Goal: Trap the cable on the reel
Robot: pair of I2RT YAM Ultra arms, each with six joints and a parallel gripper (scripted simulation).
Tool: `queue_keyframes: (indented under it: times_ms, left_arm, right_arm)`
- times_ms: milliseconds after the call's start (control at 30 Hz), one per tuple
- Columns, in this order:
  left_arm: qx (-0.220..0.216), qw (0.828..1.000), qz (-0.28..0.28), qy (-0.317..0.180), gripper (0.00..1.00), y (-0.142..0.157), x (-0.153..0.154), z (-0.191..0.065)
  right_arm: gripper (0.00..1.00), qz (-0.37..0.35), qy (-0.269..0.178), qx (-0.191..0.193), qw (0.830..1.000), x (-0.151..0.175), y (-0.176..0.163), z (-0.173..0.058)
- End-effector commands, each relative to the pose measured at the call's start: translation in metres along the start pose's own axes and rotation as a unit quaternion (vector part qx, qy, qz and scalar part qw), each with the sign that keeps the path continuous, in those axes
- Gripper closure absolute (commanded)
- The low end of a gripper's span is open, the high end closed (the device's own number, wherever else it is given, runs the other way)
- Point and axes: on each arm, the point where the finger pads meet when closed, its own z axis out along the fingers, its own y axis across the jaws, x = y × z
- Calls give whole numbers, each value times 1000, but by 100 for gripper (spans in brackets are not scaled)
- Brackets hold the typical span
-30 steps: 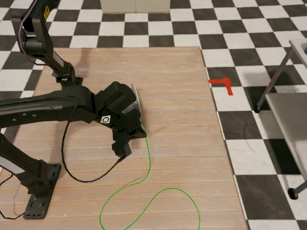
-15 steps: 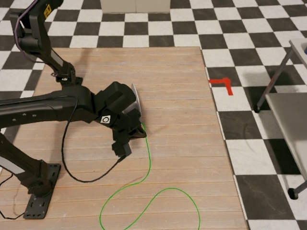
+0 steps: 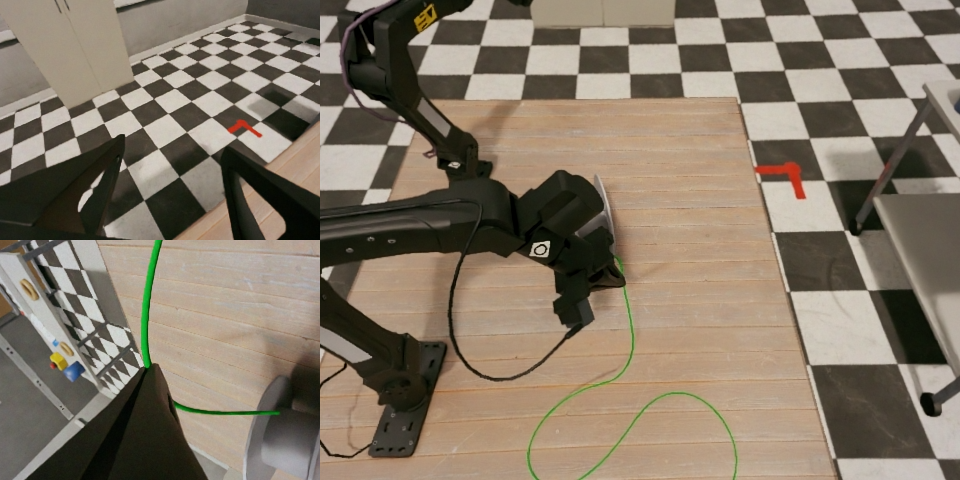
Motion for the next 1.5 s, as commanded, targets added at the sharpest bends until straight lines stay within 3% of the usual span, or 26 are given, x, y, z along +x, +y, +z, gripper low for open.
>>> queue_keyframes:
  times_ms: [0, 233, 300, 400, 567, 800, 867, 1100, 1367, 1433, 1467]
  left_arm:
    - [90, 994, 51, 24, 25, -46, 1, 6]
    - [249, 959, 131, 43, 25, -139, 14, 4]
    - [249, 959, 131, 43, 25, -139, 14, 4]
    - [319, 932, 165, 45, 25, -180, 20, -6]
    - [431, 875, 216, 43, 25, -243, 33, -31]
    - [570, 775, 272, 28, 25, -316, 50, -83]
    - [570, 775, 272, 28, 25, -316, 50, -83]
    - [679, 668, 304, 7, 25, -367, 66, -142]
    - [765, 560, 318, -15, 25, -400, 80, -204]
    - [765, 560, 318, -15, 25, -400, 80, -204]
    - [772, 549, 319, -20, 25, -403, 79, -210]
  right_arm:
    - [100, 1, -5, -22, 1000, -1, 9, -13]
    - [100, 1, -5, -22, 1000, -1, 9, -13]
    - [100, 1, -5, -22, 1000, -1, 9, -13]
    - [100, 1, -5, -22, 1000, -1, 9, -13]
    - [100, 1, -5, -22, 1000, -1, 9, -13]
    - [100, 1, -5, -22, 1000, -1, 9, -13]
    - [100, 1, -5, -22, 1000, -1, 9, -13]
    - [100, 1, -5, -22, 1000, -1, 9, -13]
    - [100, 1, -5, -22, 1000, -1, 9, -13]
    - [100, 1, -5, -22, 1000, -1, 9, -13]
    - [100, 1, -5, -22, 1000, -1, 9, -13]
